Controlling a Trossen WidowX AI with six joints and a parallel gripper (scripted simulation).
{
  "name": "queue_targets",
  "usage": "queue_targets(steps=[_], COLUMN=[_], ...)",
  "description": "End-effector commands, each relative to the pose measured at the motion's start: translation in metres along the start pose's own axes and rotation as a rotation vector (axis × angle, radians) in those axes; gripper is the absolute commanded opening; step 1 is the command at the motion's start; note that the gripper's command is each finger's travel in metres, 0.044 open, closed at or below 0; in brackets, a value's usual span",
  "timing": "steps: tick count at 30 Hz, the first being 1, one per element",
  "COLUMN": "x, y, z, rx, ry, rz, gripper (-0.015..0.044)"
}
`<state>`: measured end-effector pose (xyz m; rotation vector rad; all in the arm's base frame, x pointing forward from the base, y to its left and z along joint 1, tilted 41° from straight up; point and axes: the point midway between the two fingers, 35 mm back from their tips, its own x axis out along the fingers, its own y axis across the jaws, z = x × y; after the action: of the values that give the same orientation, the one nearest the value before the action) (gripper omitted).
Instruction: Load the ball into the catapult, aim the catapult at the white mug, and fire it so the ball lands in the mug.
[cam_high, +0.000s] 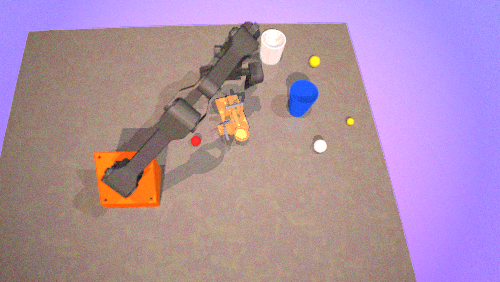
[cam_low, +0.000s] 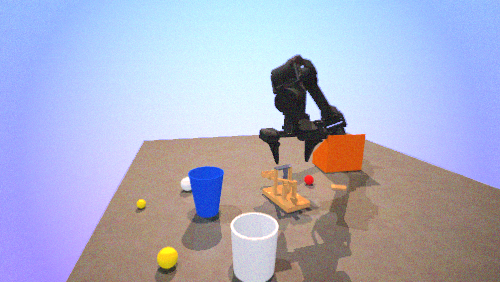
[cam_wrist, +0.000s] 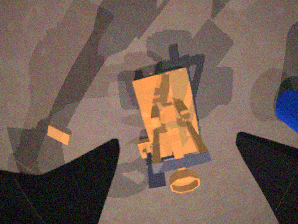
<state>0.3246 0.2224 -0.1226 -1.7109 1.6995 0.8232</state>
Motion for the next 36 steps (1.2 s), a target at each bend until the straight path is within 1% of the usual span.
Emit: queue_targets(steps=[1, 8, 14, 16, 24, 36], x=[0.002, 0.005, 0.042, 0.048, 0.051, 0.070], y=[0.001, 0.001, 0.002, 0.002, 0.002, 0.001], z=[0.001, 0.001, 0.001, 0.001, 0.001, 0.001], rx=[-0.086, -0.093, -0.180, -0.199, -0.201, -0.201], ry=[0.001, 0.001, 0.000, 0.002, 0.002, 0.003], rz=[0.008, 0.008, 0.008, 0.007, 0.007, 0.007], gripper=[0.0440, 0.0440, 0.0440, 0.0440, 0.0440, 0.0440])
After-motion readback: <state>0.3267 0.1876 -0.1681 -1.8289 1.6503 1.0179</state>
